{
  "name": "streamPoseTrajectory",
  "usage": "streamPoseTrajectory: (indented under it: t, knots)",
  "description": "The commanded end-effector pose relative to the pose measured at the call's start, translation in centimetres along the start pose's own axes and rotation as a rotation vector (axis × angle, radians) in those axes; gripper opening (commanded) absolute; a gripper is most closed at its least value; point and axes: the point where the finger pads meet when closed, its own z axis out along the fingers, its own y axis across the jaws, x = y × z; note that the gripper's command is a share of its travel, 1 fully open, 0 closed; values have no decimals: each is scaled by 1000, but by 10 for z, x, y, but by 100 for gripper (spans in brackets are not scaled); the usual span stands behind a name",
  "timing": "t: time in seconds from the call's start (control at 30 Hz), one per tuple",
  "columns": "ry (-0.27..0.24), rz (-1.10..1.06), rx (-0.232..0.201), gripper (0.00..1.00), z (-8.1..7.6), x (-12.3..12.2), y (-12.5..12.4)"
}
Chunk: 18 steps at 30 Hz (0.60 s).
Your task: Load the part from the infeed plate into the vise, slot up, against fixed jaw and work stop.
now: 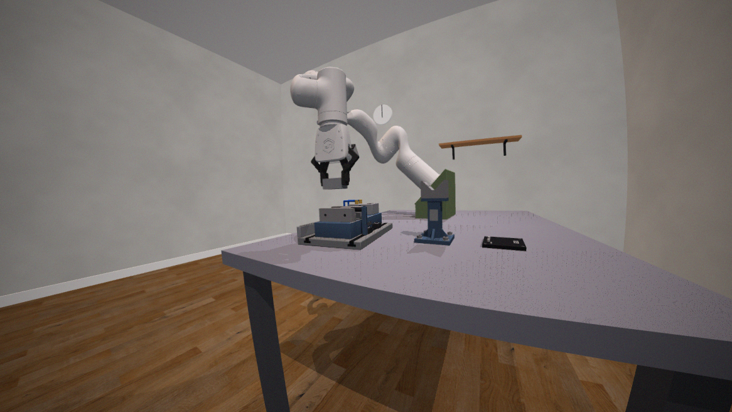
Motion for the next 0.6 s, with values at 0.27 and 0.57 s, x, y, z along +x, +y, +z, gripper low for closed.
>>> streamPoseTrajectory:
  t: [0.27, 0.57]
  knots:
    - [-2, 1, 0, 0, 13, -1, 0]
    - [-2, 1, 0, 0, 20, -1, 0]
